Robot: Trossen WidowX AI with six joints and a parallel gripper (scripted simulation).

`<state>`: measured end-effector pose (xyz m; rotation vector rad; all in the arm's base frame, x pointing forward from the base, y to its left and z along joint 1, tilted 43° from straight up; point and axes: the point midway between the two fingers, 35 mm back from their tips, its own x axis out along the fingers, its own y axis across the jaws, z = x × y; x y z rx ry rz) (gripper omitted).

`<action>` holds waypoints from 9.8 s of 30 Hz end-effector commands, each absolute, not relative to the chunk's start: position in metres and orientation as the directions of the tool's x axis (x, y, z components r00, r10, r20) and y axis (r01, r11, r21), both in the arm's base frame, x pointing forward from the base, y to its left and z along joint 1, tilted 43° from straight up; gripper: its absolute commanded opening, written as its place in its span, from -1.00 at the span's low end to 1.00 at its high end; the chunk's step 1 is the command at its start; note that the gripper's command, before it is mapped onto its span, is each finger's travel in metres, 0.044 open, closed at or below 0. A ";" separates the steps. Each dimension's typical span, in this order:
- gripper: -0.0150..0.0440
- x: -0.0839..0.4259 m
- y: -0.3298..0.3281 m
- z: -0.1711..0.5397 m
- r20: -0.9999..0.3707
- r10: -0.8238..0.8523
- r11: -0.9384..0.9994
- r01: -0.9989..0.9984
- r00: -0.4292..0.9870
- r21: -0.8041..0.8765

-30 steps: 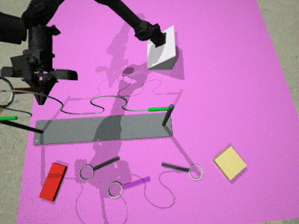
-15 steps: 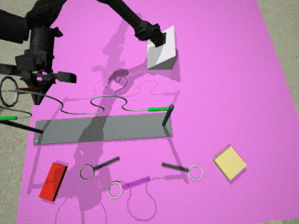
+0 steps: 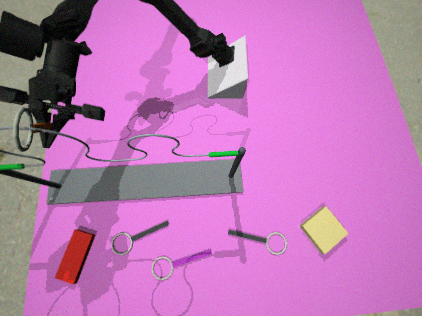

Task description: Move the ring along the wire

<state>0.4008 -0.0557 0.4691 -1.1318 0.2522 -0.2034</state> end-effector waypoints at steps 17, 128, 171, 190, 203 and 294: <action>-1.00 0.400 -0.060 0.481 0.018 -0.294 0.171 0.071 0.956 -0.983; -1.00 0.386 -0.034 0.526 0.479 0.051 -0.914 0.234 0.876 -0.331; -1.00 0.393 -0.087 0.508 0.471 -0.017 -0.862 0.225 0.882 -0.454; -1.00 0.399 -0.139 0.458 0.359 -0.219 -0.574 0.178 0.907 -0.799; -1.00 0.401 -0.160 0.412 0.230 -0.322 -0.292 0.135 0.919 -0.947; -1.00 0.383 -0.057 0.204 -0.392 -0.222 0.850 -0.021 0.893 -0.527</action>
